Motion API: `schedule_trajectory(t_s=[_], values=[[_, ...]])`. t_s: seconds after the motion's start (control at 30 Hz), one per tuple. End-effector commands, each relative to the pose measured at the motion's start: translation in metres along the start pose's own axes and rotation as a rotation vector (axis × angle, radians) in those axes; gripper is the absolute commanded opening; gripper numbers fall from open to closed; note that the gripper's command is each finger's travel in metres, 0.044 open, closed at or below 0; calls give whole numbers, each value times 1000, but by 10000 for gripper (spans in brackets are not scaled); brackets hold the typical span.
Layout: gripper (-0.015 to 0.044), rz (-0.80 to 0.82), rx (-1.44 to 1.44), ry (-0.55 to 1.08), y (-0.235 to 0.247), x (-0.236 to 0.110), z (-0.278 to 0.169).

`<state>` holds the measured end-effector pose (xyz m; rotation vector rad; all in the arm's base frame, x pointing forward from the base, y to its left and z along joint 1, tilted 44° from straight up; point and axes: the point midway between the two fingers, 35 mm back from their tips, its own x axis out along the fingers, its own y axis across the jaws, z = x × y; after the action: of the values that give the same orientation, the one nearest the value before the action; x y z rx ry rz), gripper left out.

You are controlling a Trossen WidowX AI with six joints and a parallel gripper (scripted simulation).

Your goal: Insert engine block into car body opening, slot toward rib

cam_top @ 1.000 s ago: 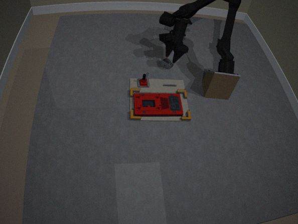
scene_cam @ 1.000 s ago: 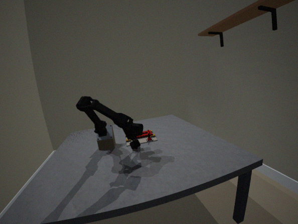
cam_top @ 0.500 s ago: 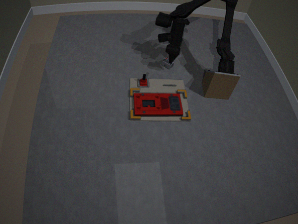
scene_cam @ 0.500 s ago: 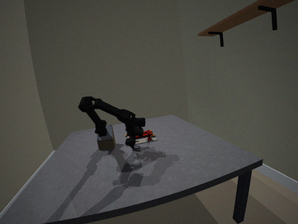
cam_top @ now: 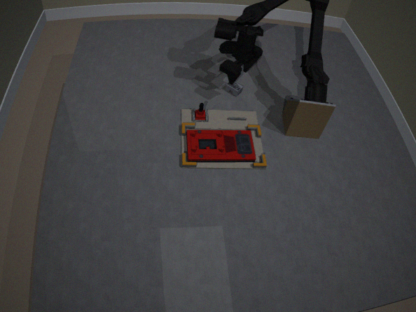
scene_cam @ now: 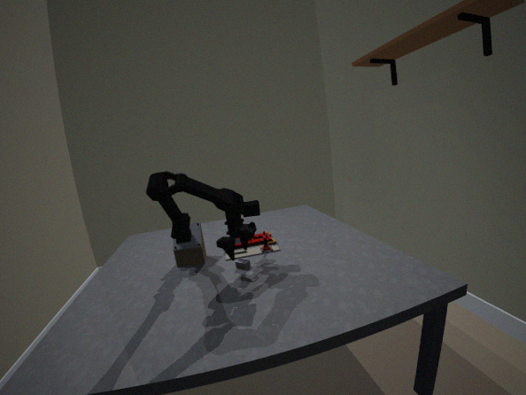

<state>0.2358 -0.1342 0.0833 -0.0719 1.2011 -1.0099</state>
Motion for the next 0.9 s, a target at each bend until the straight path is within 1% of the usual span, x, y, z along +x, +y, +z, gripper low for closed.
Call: schedule_trajectory(t_s=[0.0,0.23,0.33,0.87], values=[[440,-27,34,-11,0,0,0],[440,-27,34,-10,12,1,1],[440,-27,34,-11,12,14,1],[440,-28,34,-11,11,35,1]])
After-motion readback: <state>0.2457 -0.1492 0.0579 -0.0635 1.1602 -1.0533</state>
